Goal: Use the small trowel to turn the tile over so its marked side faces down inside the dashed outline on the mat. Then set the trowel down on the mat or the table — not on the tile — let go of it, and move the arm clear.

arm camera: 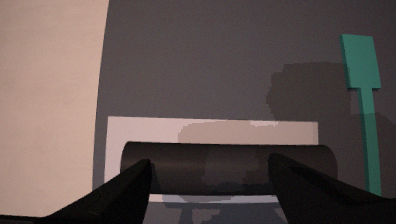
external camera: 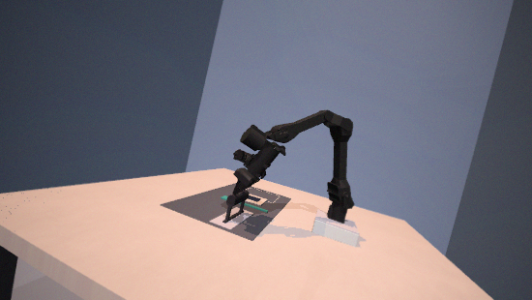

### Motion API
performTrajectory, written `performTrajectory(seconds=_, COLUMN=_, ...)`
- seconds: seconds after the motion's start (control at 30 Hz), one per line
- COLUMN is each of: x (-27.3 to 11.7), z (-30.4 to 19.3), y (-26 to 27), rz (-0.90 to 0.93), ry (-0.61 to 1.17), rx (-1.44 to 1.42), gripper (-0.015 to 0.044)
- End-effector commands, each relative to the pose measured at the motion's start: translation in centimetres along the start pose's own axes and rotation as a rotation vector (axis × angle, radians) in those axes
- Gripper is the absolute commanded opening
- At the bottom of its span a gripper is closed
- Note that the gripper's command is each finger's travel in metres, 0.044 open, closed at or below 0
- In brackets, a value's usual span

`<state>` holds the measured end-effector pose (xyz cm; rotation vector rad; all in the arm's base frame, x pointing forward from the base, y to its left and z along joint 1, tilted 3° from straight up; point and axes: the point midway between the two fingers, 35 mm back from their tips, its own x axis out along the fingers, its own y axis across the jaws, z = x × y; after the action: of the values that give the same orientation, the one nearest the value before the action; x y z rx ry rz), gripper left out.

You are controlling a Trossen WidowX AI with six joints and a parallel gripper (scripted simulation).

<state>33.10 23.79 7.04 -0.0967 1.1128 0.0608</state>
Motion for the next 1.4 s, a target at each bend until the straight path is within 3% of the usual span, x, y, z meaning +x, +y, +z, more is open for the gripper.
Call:
performTrajectory(seconds=0.0, x=-0.2, z=-0.3, y=0.0, rz=-0.006, ry=-0.037, rx=-0.103, gripper=0.0300)
performTrajectory(seconds=0.63, x=0.0, z=-1.8, y=-0.7, rz=-0.090, ry=-0.186, rx=-0.677, gripper=0.0300)
performTrajectory(seconds=1.37, x=-0.3, z=-3.9, y=-2.7, rz=-0.326, ry=-0.300, rx=-1.371, gripper=0.0300)
